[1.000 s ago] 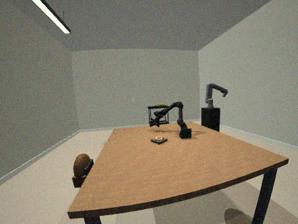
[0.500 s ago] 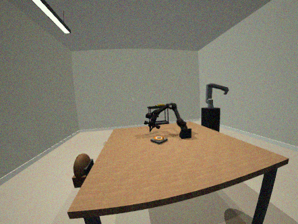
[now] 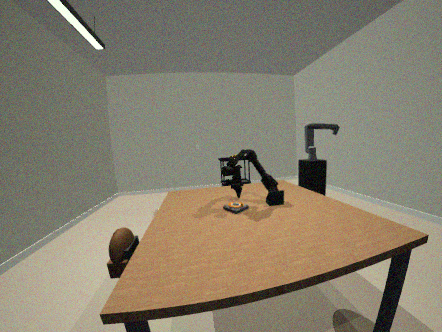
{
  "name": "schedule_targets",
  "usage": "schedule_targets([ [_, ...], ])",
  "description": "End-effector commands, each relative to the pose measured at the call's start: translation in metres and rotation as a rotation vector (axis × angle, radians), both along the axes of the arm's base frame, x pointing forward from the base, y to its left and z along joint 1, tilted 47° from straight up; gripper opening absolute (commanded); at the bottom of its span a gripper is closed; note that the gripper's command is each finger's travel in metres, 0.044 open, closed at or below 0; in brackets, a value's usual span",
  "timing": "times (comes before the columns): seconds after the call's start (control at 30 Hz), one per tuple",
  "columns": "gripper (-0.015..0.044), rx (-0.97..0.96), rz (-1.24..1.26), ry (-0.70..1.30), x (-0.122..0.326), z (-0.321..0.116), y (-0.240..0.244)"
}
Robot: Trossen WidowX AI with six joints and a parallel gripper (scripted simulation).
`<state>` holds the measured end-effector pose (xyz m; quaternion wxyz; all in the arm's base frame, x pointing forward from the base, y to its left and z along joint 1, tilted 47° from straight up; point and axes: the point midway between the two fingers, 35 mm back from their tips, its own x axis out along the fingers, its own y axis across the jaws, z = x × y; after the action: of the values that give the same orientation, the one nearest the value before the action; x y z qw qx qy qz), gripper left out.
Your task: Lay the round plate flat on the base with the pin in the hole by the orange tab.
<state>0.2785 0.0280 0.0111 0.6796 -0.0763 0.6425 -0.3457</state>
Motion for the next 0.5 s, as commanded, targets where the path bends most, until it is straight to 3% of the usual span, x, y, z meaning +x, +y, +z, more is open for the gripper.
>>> schedule_targets([
  [0.0,0.0,-0.151,0.267,0.22,-0.0227,-0.007,0.0199],
  [0.47,0.0,-0.175,0.305,0.251,-0.0258,-0.0101,0.02],
])
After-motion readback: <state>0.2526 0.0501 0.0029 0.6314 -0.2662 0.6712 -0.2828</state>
